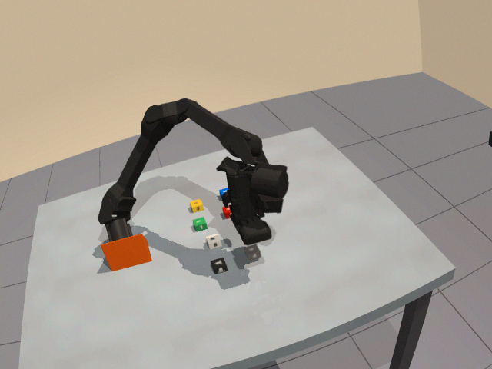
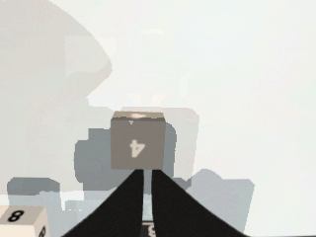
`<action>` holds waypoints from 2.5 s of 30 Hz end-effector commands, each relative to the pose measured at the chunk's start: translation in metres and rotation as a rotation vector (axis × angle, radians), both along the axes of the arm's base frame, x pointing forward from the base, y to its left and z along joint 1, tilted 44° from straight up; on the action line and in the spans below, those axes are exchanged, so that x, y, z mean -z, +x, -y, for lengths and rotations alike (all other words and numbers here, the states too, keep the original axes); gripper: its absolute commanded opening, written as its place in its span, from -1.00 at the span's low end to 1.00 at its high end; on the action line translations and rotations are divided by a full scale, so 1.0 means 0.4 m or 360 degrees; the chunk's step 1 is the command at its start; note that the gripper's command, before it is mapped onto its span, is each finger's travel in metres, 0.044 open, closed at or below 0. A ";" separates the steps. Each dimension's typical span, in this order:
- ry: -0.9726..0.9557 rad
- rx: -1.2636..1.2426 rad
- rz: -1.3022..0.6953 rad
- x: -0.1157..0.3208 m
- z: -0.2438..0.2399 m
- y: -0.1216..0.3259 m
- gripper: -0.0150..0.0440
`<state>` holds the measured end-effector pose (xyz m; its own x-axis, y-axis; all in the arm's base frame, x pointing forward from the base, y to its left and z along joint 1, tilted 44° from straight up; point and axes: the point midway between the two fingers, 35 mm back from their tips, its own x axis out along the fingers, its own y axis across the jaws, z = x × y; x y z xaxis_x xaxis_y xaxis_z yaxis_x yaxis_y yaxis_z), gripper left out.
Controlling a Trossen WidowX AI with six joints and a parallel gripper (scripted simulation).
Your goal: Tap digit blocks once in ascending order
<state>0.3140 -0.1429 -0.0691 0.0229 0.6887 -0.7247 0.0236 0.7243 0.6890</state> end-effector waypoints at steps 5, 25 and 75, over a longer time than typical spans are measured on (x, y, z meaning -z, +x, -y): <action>-0.0009 0.0032 0.0020 0.015 -0.008 0.004 -0.42; -0.0008 0.0032 0.0021 0.059 -0.051 0.007 -0.42; -0.0012 0.0032 0.0013 0.028 0.007 -0.219 -0.42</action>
<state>0.2253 -0.1470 -0.0774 0.0267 0.6871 -0.7261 0.0270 0.7256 0.6876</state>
